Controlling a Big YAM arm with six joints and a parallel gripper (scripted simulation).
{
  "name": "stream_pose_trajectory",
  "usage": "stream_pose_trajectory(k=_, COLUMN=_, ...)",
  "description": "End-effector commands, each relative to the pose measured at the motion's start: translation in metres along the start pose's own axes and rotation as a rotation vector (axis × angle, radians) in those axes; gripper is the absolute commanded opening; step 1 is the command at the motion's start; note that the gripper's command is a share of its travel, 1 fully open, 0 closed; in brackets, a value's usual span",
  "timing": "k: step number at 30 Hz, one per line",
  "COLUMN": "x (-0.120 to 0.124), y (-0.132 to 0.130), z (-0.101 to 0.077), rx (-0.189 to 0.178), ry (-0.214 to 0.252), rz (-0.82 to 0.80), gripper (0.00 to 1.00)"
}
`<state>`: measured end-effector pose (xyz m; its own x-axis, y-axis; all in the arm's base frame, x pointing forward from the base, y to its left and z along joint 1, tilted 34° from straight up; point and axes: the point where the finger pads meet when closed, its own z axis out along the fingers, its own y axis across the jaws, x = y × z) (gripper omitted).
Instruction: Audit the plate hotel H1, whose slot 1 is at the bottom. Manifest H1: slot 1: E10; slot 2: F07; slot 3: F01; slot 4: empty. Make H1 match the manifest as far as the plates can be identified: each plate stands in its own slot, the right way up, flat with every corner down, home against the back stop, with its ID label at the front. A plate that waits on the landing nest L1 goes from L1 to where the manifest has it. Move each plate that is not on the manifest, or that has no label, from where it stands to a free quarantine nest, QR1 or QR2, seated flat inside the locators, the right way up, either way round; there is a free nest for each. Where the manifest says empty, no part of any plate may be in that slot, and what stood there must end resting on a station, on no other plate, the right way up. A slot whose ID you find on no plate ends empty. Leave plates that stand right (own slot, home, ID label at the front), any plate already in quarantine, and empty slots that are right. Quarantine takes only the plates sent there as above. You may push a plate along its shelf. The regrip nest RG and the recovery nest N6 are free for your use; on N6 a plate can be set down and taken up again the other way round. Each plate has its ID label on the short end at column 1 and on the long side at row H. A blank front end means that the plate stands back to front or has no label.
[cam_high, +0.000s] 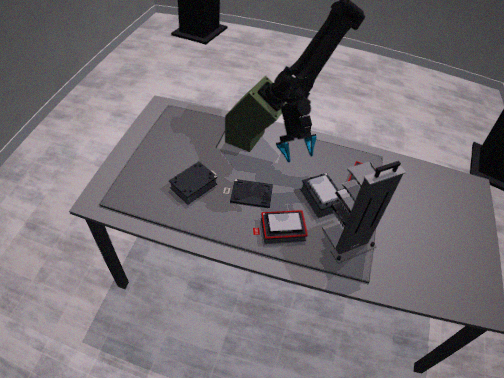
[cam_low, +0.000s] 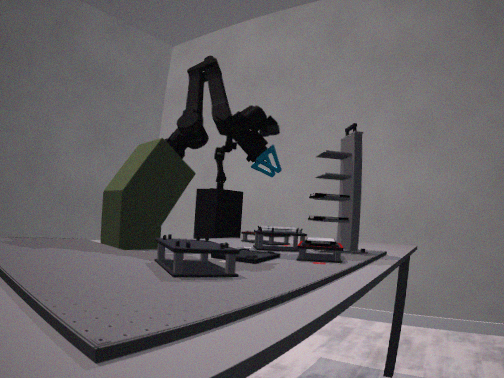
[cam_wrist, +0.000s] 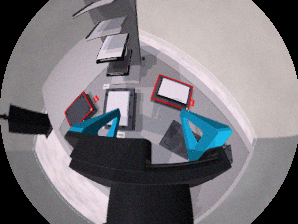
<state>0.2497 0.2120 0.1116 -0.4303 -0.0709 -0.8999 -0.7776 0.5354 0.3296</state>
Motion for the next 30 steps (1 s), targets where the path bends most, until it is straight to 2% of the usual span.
stream_pose_trajectory(k=1, x=-0.010, y=0.012, z=0.003, rx=-0.014, ry=-0.010, rz=0.025, gripper=1.00)
stream_pose_trajectory(k=3, x=-0.010, y=0.012, z=0.003, rx=-0.014, ry=-0.010, rz=0.025, gripper=1.00)
stream_pose_trajectory(k=8, x=-0.030, y=0.028, z=0.010, rx=-0.018, ry=-0.033, rz=0.012, gripper=1.00)
stream_pose_trajectory(k=30, x=-0.043, y=0.100, z=0.014, rx=-0.027, ry=-0.044, rz=0.025, gripper=1.00)
